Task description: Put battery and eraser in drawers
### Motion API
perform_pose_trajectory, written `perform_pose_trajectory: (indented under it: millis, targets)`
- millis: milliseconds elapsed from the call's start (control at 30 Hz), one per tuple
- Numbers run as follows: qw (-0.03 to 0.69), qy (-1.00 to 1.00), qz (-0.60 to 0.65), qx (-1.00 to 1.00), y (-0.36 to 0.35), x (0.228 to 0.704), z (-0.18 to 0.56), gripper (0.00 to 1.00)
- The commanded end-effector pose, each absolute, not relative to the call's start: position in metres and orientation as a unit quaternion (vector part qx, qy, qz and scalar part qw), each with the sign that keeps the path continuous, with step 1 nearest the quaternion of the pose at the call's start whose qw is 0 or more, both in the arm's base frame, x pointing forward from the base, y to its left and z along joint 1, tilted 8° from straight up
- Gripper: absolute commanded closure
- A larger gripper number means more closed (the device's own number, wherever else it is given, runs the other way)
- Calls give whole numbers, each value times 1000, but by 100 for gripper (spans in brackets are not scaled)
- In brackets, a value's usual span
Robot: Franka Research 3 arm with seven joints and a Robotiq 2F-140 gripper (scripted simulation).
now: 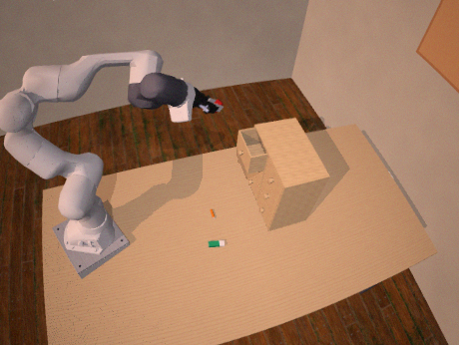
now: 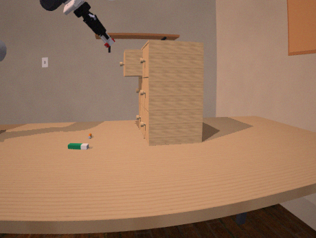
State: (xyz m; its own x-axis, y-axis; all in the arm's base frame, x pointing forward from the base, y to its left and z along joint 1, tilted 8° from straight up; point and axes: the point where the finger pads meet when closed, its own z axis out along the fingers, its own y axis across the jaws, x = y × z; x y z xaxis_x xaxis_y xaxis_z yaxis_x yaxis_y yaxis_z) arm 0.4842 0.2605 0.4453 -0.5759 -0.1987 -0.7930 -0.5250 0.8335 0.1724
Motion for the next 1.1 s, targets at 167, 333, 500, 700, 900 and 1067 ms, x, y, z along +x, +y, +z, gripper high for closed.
perform_pose_trajectory:
  millis: [167,333,500,700,900,1067]
  targets:
    - [414,863,195,-215,259,485,445,86]
    - [450,846,194,-208,256,485,450,86]
    - [450,846,194,-208,256,485,450,86]
    - [450,846,194,-208,256,485,450,86]
    - [450,846,194,-208,256,485,450,86]
    - [484,831,189,-198,247,483,454,86]
